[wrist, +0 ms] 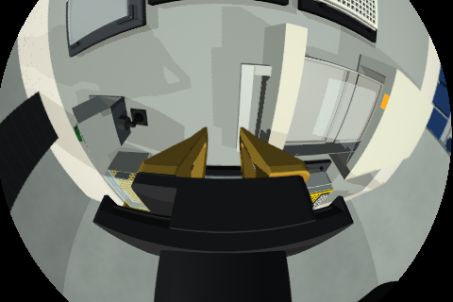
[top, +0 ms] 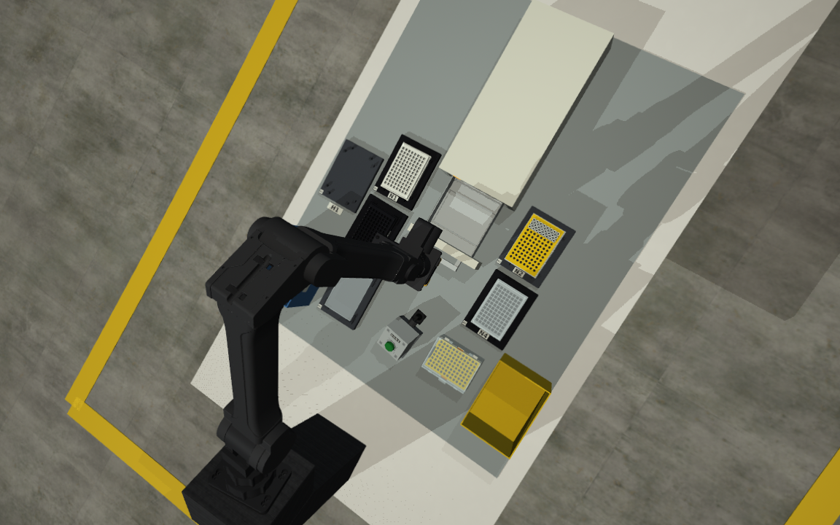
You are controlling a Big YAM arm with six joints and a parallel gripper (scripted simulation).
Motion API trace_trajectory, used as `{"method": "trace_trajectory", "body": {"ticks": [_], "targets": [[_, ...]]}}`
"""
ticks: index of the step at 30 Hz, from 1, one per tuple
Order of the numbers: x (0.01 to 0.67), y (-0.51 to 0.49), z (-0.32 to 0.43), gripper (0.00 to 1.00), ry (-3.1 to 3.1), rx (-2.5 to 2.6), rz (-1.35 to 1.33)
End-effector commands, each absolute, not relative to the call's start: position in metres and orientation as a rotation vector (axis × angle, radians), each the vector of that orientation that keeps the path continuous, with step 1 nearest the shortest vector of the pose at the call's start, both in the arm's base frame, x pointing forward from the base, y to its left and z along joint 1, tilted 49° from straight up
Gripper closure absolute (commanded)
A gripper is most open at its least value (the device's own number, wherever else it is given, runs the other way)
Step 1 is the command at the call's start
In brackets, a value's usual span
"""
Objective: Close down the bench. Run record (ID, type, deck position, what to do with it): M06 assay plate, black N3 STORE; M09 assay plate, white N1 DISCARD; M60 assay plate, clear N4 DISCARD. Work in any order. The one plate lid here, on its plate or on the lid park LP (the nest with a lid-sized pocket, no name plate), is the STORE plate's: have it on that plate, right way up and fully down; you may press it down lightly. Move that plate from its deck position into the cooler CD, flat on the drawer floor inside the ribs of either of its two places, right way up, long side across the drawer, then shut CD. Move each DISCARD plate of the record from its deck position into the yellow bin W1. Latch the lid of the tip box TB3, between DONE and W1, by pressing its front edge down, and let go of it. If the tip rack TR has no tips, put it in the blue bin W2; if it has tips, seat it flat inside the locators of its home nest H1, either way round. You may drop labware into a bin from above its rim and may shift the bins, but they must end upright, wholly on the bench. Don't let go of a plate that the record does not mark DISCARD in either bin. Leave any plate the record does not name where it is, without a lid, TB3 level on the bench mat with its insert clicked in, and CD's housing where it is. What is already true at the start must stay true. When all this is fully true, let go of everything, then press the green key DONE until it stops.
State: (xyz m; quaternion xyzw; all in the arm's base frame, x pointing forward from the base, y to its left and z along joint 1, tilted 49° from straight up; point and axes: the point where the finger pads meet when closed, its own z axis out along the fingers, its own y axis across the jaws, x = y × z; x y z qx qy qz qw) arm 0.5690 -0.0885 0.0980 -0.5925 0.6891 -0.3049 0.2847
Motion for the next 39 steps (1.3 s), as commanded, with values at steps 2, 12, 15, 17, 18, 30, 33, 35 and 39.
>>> {"method": "trace_trajectory", "body": {"ticks": [2,12,15,17,18,30,33,35,39], "targets": [[0.560,-0.092,0.108,0.70,1.848,-1.579,-0.816],[0.550,-0.091,0.109,0.70,1.856,-1.589,-0.806],[0.549,-0.091,0.110,0.70,1.855,-1.589,-0.808],[0.547,-0.090,0.119,0.70,1.844,-1.584,-0.817],[0.546,-0.090,0.120,0.70,1.844,-1.585,-0.818],[0.534,-0.090,0.130,0.70,1.843,-1.587,-0.821],[0.535,-0.088,0.122,0.70,1.852,-1.600,-0.805],[0.531,-0.088,0.133,0.70,1.840,-1.590,-0.820],[0.528,-0.089,0.138,0.70,1.840,-1.586,-0.823]]}}
